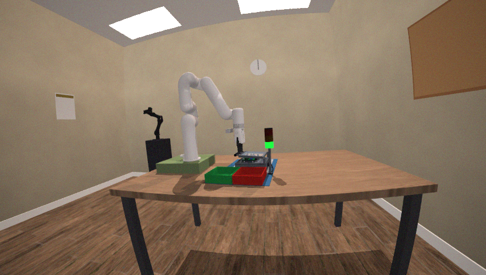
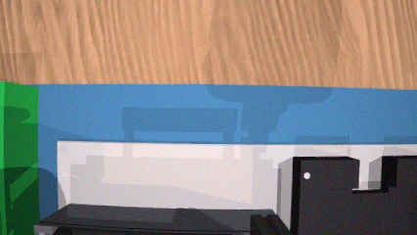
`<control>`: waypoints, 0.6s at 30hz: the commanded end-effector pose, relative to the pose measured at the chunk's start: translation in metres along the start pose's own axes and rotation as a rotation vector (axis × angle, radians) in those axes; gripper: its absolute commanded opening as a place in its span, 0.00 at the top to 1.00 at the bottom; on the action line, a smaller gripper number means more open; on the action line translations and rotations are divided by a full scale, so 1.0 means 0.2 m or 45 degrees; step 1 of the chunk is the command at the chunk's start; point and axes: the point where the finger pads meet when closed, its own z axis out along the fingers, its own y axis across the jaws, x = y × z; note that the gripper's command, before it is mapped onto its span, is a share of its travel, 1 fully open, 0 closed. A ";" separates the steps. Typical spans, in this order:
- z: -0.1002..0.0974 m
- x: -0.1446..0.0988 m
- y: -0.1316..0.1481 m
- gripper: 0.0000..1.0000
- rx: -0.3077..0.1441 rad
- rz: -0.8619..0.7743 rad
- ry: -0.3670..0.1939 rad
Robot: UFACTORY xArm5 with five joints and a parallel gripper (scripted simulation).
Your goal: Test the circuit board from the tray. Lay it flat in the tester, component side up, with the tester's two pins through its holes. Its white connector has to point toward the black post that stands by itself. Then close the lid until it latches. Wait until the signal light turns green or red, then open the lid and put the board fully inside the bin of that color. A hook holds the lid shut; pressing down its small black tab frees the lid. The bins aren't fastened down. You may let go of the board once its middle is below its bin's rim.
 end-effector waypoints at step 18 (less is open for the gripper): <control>-0.29 -0.01 0.00 1.00 -0.002 0.000 -0.005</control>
